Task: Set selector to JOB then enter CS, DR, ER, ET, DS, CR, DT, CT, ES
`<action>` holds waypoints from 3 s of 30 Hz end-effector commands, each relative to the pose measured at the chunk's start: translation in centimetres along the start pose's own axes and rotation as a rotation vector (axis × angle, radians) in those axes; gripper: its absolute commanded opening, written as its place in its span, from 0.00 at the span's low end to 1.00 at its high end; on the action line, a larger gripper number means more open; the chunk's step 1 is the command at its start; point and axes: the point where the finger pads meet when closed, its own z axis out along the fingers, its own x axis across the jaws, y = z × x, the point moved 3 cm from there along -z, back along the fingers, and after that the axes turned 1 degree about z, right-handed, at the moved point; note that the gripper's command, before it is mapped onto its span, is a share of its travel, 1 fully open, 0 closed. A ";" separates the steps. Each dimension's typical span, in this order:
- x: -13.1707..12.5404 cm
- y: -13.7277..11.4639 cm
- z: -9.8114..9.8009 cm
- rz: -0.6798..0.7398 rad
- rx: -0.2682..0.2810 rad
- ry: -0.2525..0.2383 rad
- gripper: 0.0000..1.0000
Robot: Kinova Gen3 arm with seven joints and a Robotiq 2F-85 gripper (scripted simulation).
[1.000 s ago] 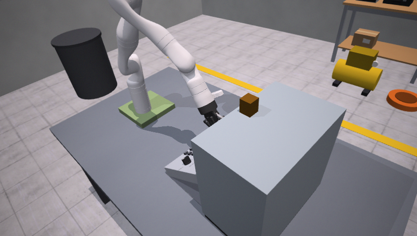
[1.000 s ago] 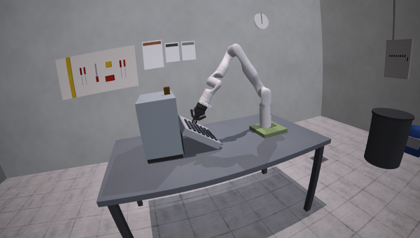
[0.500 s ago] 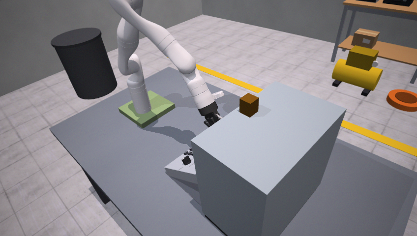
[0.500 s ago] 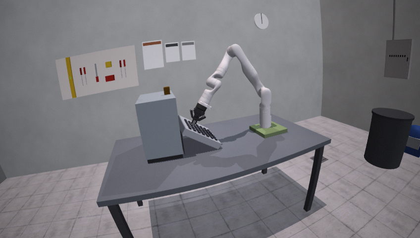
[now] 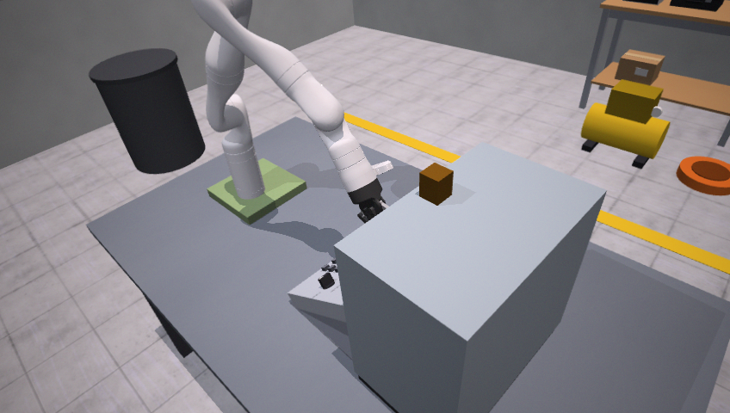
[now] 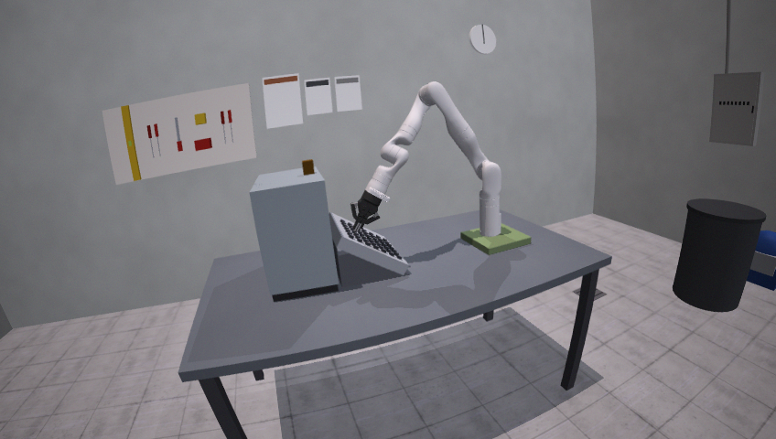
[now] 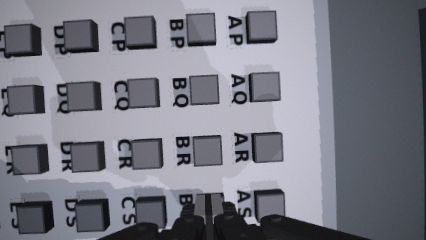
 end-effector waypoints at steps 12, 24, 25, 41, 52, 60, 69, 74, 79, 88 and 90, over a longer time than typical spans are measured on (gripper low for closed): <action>0.1 0.0 0.0 0.000 0.000 0.002 0.10; 0.1 0.0 0.0 0.000 0.000 0.002 0.10; 0.1 0.0 0.0 0.000 0.000 0.002 0.10; 0.1 0.0 0.1 0.000 0.000 0.002 0.10; 0.1 0.0 0.1 0.000 0.000 0.002 0.10; 0.1 0.0 0.1 0.000 0.000 0.002 0.10; 0.1 0.0 0.1 0.000 0.000 0.002 0.10; 0.1 0.0 -0.1 0.000 0.000 0.002 0.10; 0.1 0.0 -0.7 0.000 0.000 0.002 0.10; 0.1 0.0 -1.9 0.000 0.000 0.002 0.10; 0.1 0.0 -2.2 0.000 0.000 0.002 0.10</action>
